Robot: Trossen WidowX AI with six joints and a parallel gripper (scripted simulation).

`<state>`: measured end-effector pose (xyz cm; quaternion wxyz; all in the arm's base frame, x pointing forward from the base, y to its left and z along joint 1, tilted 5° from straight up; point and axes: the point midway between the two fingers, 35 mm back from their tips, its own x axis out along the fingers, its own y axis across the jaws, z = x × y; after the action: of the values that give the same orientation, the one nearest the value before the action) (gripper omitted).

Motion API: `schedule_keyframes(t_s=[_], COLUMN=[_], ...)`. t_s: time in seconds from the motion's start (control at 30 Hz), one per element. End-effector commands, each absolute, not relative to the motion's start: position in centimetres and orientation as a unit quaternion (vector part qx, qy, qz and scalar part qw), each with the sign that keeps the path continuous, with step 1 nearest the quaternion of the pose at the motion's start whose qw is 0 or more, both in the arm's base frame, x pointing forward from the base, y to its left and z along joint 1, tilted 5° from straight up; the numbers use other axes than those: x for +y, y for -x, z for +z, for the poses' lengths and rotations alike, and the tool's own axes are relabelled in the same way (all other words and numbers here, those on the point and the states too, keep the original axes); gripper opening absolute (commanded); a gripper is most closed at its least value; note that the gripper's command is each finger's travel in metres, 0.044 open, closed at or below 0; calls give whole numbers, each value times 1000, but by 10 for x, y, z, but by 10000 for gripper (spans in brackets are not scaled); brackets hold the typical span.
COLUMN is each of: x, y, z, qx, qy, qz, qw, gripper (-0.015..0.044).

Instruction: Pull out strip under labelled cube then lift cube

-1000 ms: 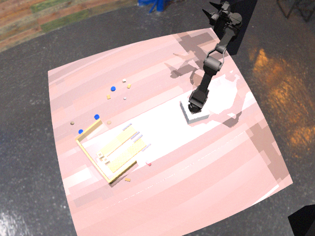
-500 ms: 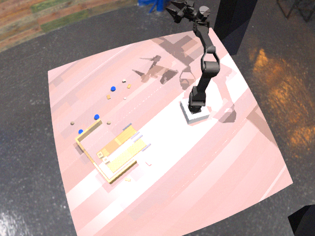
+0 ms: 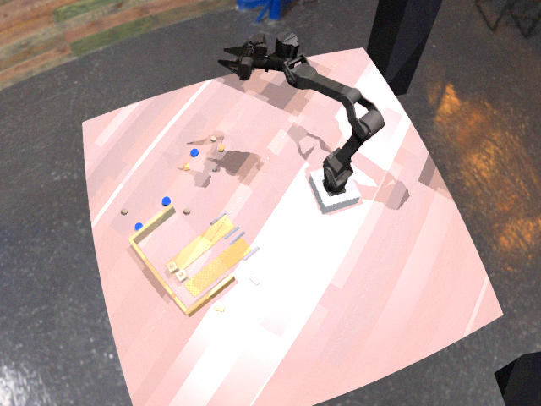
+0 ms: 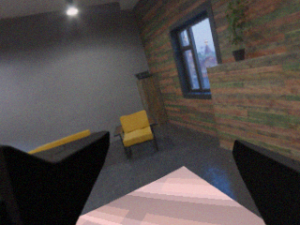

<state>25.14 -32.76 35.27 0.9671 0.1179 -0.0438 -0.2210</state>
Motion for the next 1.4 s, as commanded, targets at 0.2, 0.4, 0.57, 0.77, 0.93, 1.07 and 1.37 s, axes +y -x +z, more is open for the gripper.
schedule_keyframes(t_s=[0.2,0.4,0.57,0.77,0.93,1.07,1.37], x=[-202,-114,-42,24,26,26,24], y=[-345,-364,-356,-327,-326,-326,-338], z=[272,221,179,137,136,136,127], qx=[86,180,258,330,332,332,386], qy=[-144,-117,-65,18,21,21,45], qz=[-139,-82,-31,26,28,28,33], qw=[976,973,964,943,943,943,921], gripper=[400,400,400,400,400,400,295])
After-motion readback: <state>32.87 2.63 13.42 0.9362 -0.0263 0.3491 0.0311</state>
